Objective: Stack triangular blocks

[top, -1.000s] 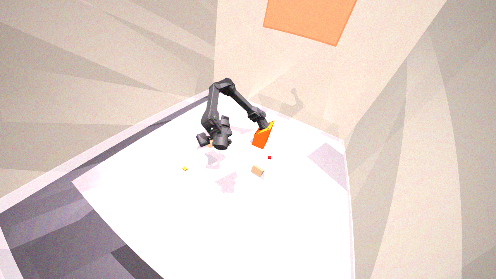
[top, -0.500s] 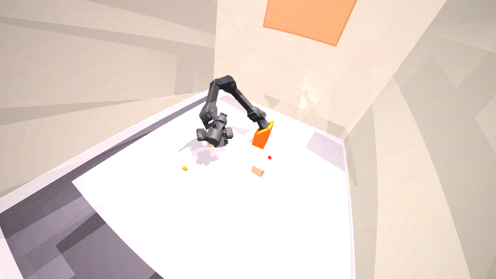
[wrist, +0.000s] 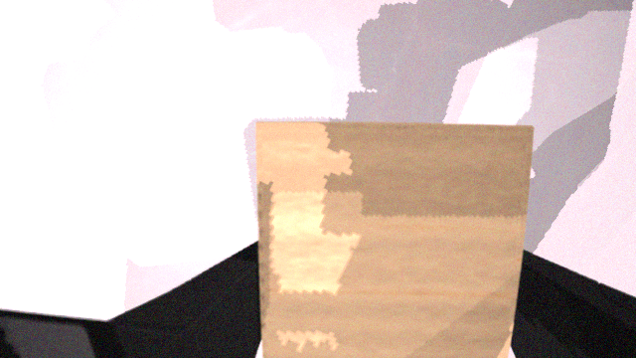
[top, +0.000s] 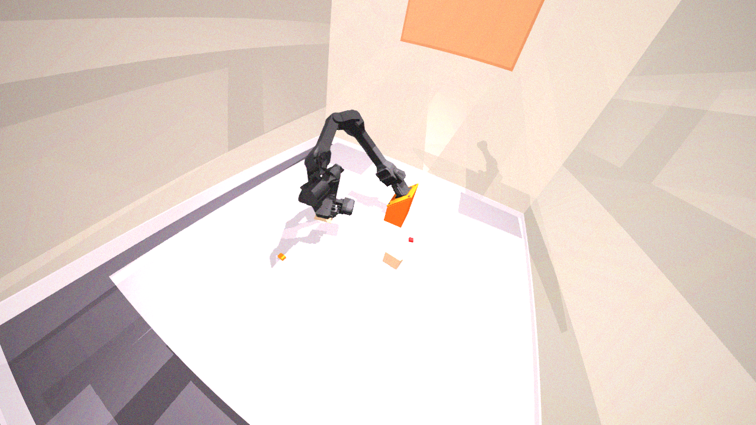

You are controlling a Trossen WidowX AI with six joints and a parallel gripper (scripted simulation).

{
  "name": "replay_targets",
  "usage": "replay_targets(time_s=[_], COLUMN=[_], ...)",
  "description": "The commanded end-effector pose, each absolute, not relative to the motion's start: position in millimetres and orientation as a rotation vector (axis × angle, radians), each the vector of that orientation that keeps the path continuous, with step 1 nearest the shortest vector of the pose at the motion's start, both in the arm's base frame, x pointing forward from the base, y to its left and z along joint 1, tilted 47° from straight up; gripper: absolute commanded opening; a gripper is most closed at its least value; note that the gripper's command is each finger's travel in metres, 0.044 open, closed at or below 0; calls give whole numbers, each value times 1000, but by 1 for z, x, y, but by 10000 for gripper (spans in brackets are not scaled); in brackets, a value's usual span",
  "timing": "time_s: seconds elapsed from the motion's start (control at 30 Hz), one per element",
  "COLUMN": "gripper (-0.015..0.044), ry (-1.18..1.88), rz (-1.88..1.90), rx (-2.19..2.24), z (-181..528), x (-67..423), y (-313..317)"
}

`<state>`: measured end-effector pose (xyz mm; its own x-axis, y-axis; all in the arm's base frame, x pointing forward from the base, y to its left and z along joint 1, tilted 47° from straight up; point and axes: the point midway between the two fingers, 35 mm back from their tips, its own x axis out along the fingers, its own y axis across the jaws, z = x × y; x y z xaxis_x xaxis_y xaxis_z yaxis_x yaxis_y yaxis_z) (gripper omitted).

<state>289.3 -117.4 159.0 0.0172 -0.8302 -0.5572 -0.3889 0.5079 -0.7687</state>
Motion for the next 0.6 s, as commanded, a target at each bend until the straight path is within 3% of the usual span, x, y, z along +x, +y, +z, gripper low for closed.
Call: replay_targets(time_s=[0.0, 0.57], gripper=[0, 0], ry=[1509, 1181], rz=[-506, -586], rx=[-972, -618], z=[161, 177], x=[289, 298], y=[-117, -116])
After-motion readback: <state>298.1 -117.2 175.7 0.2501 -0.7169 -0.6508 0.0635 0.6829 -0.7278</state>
